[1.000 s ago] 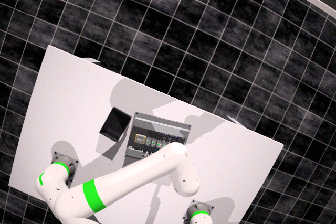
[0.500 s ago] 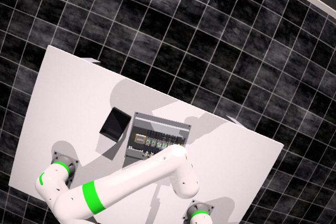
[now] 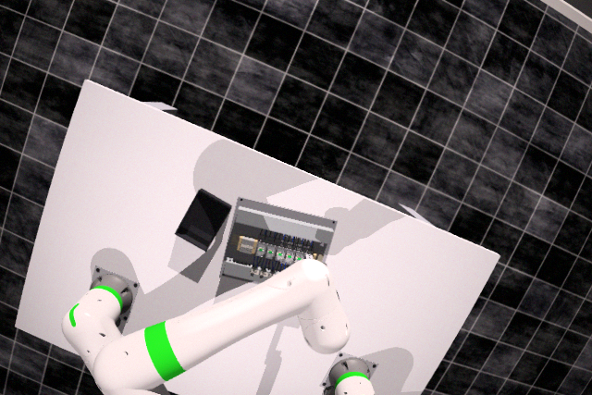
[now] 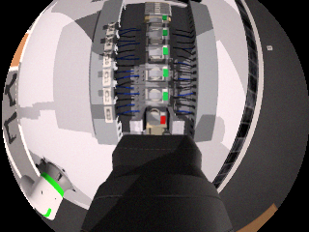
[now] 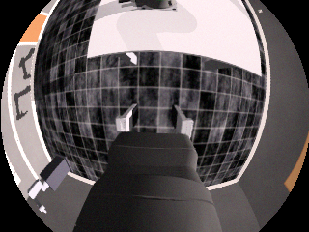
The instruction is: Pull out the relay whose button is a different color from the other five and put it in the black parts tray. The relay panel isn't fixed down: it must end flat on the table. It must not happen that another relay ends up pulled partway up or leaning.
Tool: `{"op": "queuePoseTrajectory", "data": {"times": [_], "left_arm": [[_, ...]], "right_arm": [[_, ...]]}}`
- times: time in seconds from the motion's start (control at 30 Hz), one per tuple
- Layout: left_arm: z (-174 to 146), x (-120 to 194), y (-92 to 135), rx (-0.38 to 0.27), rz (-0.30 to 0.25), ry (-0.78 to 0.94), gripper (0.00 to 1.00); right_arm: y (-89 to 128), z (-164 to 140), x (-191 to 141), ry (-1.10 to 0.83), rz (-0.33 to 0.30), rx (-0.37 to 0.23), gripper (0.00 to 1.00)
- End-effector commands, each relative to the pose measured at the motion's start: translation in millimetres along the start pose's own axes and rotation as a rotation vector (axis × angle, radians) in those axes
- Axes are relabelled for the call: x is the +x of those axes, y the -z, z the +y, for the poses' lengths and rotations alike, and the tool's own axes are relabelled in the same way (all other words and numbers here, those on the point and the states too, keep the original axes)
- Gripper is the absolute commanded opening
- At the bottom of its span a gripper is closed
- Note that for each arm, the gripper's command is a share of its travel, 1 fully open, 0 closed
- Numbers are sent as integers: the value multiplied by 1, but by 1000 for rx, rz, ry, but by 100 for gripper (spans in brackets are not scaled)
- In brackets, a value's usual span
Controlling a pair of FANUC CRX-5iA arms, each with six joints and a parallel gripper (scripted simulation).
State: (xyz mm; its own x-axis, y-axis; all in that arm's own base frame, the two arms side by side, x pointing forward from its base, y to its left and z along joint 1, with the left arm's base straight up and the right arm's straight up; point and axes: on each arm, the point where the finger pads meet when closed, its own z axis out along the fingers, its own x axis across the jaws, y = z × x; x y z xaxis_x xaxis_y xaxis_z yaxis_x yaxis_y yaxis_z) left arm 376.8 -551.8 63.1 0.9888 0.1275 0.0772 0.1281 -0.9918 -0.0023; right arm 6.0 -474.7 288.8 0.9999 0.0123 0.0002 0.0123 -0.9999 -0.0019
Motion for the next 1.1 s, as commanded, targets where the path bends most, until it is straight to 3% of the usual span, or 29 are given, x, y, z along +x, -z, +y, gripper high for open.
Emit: {"op": "queuePoseTrajectory", "data": {"times": [0.0, 0.6, 1.07], "left_arm": [[1, 0, 1, -2, 1, 0, 0], [1, 0, 1, -2, 28, 0, 0], [1, 0, 2, -2, 1, 0, 0]], "right_arm": [[1, 0, 0, 0, 0, -2, 100], [1, 0, 0, 0, 0, -2, 100], [1, 0, 0, 0, 0, -2, 100]]}}
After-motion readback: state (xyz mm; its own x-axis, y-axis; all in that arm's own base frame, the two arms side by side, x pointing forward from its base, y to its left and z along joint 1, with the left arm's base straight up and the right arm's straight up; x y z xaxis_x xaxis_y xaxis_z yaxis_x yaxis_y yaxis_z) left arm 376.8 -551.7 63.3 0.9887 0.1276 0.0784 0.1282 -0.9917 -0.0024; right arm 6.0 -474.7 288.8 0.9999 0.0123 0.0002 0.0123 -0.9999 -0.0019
